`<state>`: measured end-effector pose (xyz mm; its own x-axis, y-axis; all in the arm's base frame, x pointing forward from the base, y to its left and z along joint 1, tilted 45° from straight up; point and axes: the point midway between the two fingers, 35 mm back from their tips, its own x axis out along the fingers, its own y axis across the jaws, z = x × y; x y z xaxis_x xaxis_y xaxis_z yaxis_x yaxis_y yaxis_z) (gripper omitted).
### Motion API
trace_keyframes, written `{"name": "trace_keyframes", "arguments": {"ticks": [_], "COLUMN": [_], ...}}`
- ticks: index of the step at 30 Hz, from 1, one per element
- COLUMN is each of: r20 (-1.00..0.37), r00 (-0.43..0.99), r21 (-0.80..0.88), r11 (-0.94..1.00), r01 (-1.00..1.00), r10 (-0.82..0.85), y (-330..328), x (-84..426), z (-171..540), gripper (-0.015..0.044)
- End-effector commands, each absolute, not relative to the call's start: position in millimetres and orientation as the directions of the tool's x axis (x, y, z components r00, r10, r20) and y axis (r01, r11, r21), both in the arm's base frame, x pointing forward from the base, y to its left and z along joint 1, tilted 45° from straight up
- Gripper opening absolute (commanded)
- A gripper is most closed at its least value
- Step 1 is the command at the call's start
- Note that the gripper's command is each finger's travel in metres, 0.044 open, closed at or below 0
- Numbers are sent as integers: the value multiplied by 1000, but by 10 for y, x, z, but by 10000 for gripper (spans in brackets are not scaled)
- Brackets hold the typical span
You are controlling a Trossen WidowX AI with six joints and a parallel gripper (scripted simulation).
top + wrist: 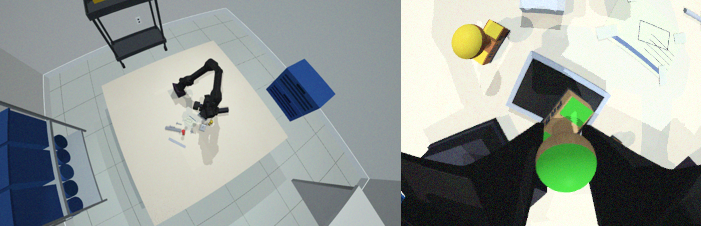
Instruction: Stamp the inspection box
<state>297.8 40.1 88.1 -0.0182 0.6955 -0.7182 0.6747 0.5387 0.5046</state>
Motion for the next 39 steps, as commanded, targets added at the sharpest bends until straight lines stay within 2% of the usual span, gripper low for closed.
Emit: {"name": "trace_keyframes", "arguments": {"ticks": [1,39], "r20": [-716,-716], "r00": [-16,-16], "r21": [505,506], "r11": [534,534], "r01": [678,678], "r10": [697,698], "y": [426,604], "x": [2981,2973], "z": [862,688], "gripper": [0,0]}}
